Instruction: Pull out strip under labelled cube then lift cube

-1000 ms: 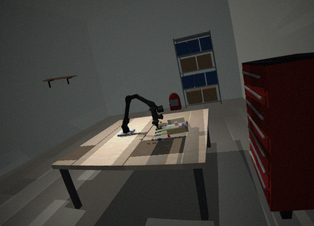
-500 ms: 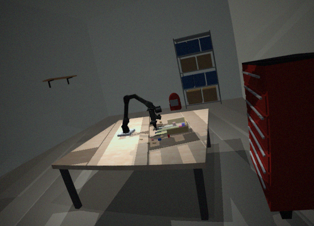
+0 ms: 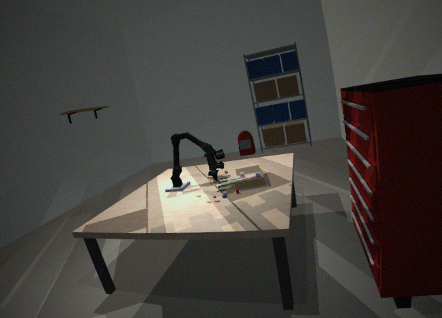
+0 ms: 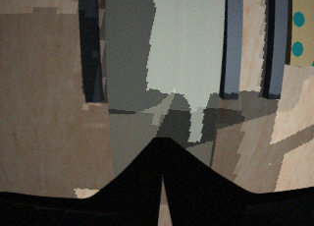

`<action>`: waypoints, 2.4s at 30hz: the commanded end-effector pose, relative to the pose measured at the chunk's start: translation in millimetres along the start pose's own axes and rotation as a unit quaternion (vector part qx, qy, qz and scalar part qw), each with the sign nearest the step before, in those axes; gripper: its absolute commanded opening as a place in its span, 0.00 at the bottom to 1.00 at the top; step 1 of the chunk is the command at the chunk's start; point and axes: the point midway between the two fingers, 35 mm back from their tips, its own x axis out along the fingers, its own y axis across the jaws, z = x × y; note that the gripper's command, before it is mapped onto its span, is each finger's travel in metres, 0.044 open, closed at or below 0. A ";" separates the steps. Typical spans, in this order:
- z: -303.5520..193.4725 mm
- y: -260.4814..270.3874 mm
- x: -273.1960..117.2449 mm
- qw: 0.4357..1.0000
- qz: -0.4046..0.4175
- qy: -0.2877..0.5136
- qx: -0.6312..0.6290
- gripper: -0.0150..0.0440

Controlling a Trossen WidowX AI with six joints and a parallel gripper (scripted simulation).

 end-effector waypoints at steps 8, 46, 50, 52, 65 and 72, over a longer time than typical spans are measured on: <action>-24.7 -1.3 6.0 1.000 -0.002 0.016 0.002 0.25; -79.7 -2.8 4.7 1.000 -0.002 0.018 0.002 0.25; -85.6 -3.0 4.5 1.000 -0.002 0.019 0.002 0.25; -88.4 -3.1 4.5 1.000 -0.002 0.019 0.002 0.25; -103.0 -3.5 4.0 1.000 -0.002 0.019 0.002 0.25; -103.0 -3.5 4.0 1.000 -0.002 0.019 0.002 0.25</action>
